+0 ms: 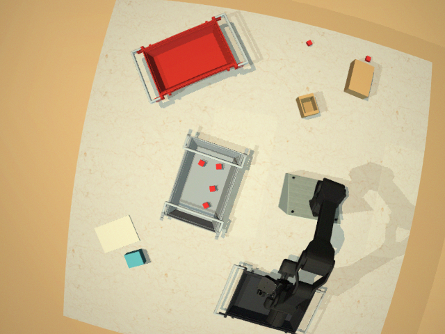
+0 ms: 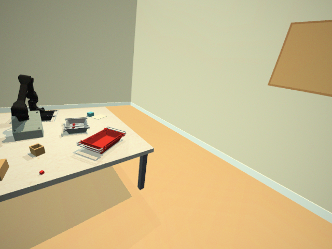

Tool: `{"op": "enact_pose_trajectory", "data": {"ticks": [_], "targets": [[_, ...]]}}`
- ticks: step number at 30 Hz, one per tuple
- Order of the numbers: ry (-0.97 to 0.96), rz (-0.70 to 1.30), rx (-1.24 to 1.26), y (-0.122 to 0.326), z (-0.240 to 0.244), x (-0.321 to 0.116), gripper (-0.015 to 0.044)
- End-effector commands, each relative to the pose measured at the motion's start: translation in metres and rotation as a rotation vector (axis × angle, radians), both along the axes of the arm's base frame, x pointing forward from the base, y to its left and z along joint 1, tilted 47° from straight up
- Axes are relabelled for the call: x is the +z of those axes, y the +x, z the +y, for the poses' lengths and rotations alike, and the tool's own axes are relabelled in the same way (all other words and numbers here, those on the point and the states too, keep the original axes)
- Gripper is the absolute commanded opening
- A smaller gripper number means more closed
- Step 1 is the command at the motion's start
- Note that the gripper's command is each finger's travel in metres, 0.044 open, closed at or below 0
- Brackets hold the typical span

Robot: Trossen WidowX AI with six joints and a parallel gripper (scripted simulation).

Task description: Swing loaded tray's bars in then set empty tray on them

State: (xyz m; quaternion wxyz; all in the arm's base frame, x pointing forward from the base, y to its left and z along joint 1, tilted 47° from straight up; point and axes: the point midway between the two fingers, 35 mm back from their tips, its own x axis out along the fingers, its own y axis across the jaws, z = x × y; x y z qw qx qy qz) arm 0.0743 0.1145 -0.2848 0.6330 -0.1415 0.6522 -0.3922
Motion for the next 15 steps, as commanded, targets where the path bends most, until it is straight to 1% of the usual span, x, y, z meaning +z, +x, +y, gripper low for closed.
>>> {"op": "enact_pose_trajectory", "data": {"ticks": [1,2,15], "targets": [[-0.006,0.002,0.007,-0.0003,-0.0027,-0.0008,0.0220],[-0.006,0.002,0.007,-0.0003,-0.0027,-0.0008,0.0205],[-0.006,0.002,0.007,-0.0003,-0.0027,-0.0008,0.0119]]}}
